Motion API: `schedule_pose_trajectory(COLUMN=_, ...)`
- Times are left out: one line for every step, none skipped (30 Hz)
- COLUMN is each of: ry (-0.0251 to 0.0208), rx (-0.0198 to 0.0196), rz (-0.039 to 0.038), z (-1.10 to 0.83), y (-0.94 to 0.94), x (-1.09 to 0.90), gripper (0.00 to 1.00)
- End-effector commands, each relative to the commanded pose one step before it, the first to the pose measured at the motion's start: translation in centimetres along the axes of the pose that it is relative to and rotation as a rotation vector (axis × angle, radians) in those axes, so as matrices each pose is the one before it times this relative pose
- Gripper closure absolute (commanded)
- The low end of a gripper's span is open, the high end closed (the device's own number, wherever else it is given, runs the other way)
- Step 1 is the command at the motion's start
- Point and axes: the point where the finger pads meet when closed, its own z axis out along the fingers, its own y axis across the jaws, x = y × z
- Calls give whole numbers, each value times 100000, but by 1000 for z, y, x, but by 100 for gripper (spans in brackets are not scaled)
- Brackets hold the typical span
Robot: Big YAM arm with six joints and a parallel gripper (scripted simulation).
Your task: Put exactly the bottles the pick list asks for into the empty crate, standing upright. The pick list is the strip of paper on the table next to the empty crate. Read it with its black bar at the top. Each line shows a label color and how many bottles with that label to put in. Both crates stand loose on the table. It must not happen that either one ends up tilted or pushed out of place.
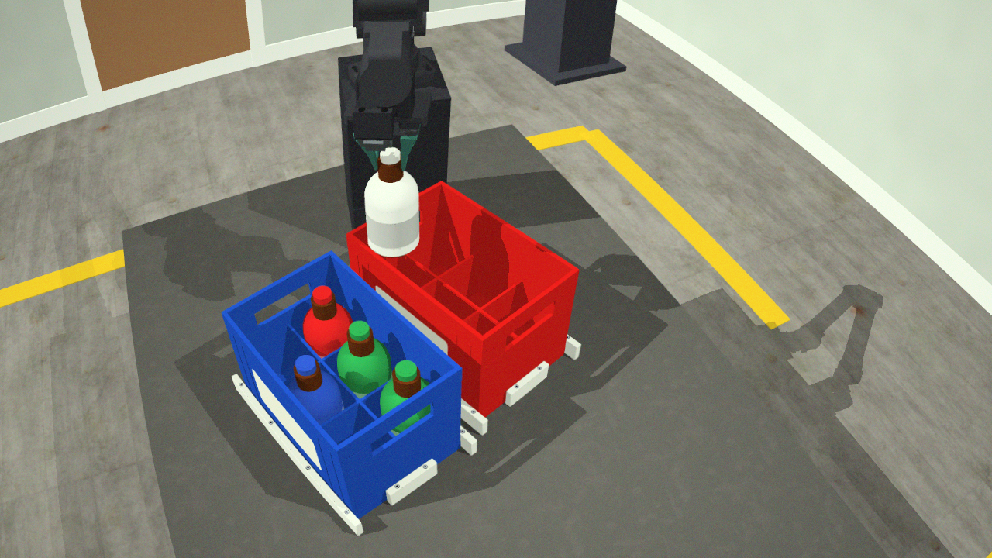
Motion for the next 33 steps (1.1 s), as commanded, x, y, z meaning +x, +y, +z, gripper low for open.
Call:
schedule_pose_trajectory(ry=-6463, rx=-1085, rz=-816, z=-1208, y=793, x=-2348, gripper=100)
schedule_pose_trajectory(ry=2427, rx=359, rz=50, z=685, y=-128, x=800, gripper=100)
schedule_pose_trajectory(ry=1779, rx=264, rz=20, z=548, y=-121, x=764, gripper=100)
schedule_pose_trajectory(ry=591, rx=89, rz=36, z=258, y=-51, x=336, gripper=100)
schedule_pose_trajectory(ry=-323, rx=-46, rz=21, z=31, y=5, x=-20, gripper=100)
schedule_pose_trajectory(ry=-1390, rx=-206, rz=-15, z=-222, y=59, x=-356, gripper=100)
schedule_pose_trajectory(ry=-1216, rx=-180, rz=-42, z=-198, y=70, x=-430, gripper=100)
schedule_pose_trajectory(ry=-396, rx=-58, rz=-28, z=-16, y=45, x=-290, gripper=100)
schedule_pose_trajectory(ry=706, rx=105, rz=-2, z=252, y=-16, x=90, gripper=100)
schedule_pose_trajectory(ry=1277, rx=190, rz=8, z=403, y=-71, x=437, gripper=100)
schedule_pose_trajectory(ry=848, rx=127, rz=17, z=320, y=-71, x=454, gripper=100)
schedule_pose_trajectory(ry=-213, rx=-31, rz=21, z=76, y=-19, x=129, gripper=100)
schedule_pose_trajectory(ry=-1022, rx=-151, rz=13, z=-132, y=45, x=-271, gripper=100)
schedule_pose_trajectory(ry=-797, rx=-118, rz=-14, z=-99, y=57, x=-356, gripper=100)
schedule_pose_trajectory(ry=0, rx=0, rz=0, z=0, y=0, x=0, gripper=100)
schedule_pose_trajectory(ry=0, rx=0, rz=0, z=0, y=0, x=0, gripper=100)
schedule_pose_trajectory(ry=-2332, rx=-347, rz=-149, z=-501, y=187, x=-1190, gripper=100)
schedule_pose_trajectory(ry=2319, rx=345, rz=57, z=632, y=-113, x=707, gripper=100)
schedule_pose_trajectory(ry=1087, rx=162, rz=34, z=370, y=-88, x=558, gripper=100)
schedule_pose_trajectory(ry=1125, rx=168, rz=37, z=379, y=-97, x=616, gripper=100)
schedule_pose_trajectory(ry=379, rx=58, rz=41, z=194, y=-35, x=225, gripper=100)
schedule_pose_trajectory(ry=-1084, rx=-161, rz=8, z=-138, y=44, x=-264, gripper=100)
schedule_pose_trajectory(ry=-1403, rx=-209, rz=-27, z=-221, y=76, x=-464, gripper=100)
schedule_pose_trajectory(ry=-656, rx=-98, rz=-37, z=-62, y=56, x=-359, gripper=100)
schedule_pose_trajectory(ry=450, rx=68, rz=-17, z=190, y=2, x=-31, gripper=100)
schedule_pose_trajectory(ry=1112, rx=166, rz=5, z=348, y=-52, x=315, gripper=100)
schedule_pose_trajectory(ry=731, rx=110, rz=12, z=276, y=-62, x=393, gripper=100)
schedule_pose_trajectory(ry=634, rx=96, rz=31, z=260, y=-70, x=447, gripper=100)
schedule_pose_trajectory(ry=-821, rx=-122, rz=17, z=-71, y=25, x=-149, gripper=100)
schedule_pose_trajectory(ry=-946, rx=-141, rz=1, z=-116, y=62, x=-389, gripper=100)
schedule_pose_trajectory(ry=-423, rx=-63, rz=-21, z=-8, y=56, x=-357, gripper=100)
schedule_pose_trajectory(ry=0, rx=0, rz=0, z=0, y=0, x=0, gripper=100)
schedule_pose_trajectory(ry=0, rx=0, rz=0, z=0, y=0, x=0, gripper=100)
